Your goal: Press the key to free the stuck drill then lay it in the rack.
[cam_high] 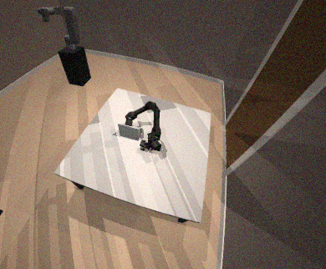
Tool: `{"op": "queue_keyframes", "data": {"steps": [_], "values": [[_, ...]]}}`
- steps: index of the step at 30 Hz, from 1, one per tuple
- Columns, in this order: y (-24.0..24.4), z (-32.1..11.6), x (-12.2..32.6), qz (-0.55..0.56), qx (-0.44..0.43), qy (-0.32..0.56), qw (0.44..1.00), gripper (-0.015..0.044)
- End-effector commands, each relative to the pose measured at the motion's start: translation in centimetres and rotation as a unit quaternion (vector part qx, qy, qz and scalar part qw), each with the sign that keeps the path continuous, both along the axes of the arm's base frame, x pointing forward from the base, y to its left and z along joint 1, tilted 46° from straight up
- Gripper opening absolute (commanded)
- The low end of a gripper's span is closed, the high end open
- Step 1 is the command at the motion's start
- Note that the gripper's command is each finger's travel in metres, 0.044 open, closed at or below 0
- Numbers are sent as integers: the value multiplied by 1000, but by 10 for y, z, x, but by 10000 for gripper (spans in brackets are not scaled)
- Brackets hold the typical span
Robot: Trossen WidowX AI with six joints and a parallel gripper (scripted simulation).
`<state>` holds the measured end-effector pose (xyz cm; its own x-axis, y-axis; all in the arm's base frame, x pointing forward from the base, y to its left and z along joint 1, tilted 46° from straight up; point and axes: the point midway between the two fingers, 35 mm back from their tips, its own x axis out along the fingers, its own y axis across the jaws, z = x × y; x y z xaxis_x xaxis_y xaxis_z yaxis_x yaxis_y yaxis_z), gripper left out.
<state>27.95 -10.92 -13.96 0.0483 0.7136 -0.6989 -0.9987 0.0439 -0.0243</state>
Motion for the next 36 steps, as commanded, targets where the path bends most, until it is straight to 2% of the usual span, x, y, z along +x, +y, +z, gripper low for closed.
{"op": "queue_keyframes", "data": {"steps": [1,36], "values": [[-3,2,0,1,-2,-1,1000,0],[-11,10,-1,1,-2,-1,1000,0]]}}
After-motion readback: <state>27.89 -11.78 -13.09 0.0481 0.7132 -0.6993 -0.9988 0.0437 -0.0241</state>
